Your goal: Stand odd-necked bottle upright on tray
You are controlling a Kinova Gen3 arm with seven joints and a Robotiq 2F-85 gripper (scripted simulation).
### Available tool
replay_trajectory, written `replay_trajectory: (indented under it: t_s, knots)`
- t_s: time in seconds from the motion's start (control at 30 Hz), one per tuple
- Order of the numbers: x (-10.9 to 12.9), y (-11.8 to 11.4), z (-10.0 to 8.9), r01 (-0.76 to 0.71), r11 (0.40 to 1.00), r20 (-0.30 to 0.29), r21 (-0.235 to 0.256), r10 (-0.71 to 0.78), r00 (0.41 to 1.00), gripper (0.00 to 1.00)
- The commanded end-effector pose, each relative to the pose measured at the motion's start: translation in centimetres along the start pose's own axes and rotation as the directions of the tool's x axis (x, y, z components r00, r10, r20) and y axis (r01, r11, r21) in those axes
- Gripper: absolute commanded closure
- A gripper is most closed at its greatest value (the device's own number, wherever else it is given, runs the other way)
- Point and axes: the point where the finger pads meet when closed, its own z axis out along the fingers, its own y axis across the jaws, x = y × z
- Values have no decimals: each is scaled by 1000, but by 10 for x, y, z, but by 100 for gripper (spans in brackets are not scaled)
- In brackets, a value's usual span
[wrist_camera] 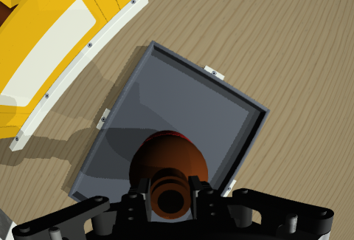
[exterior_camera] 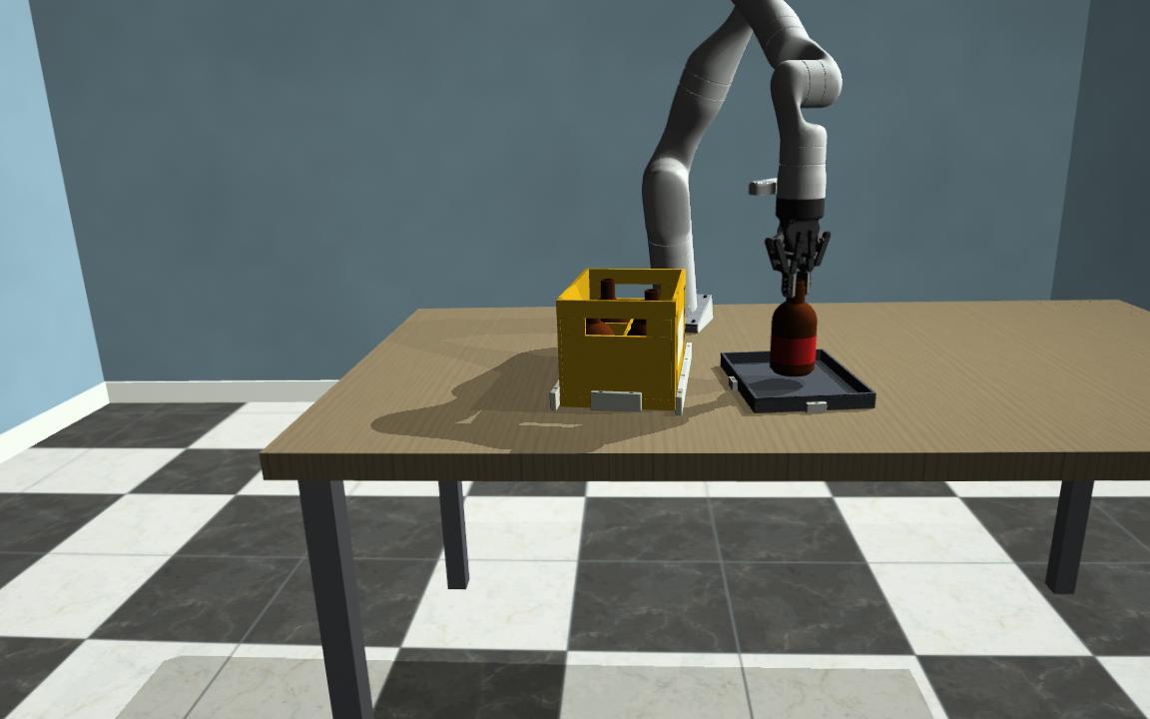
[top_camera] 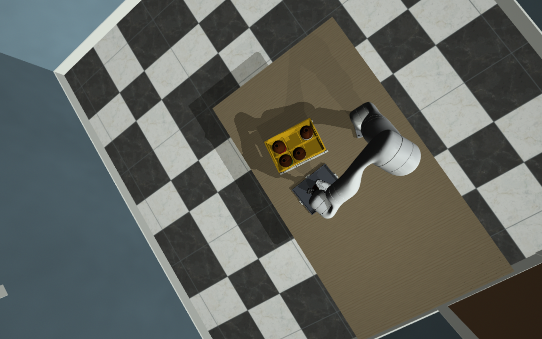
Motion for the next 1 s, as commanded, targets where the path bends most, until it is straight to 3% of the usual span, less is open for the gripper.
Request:
replay_trajectory:
  t_s: [0.0,0.97]
  knots:
    - [0,0,0,0,1000,1,0,0,1000,100]
    - [0,0,4,0,1000,1,0,0,1000,100]
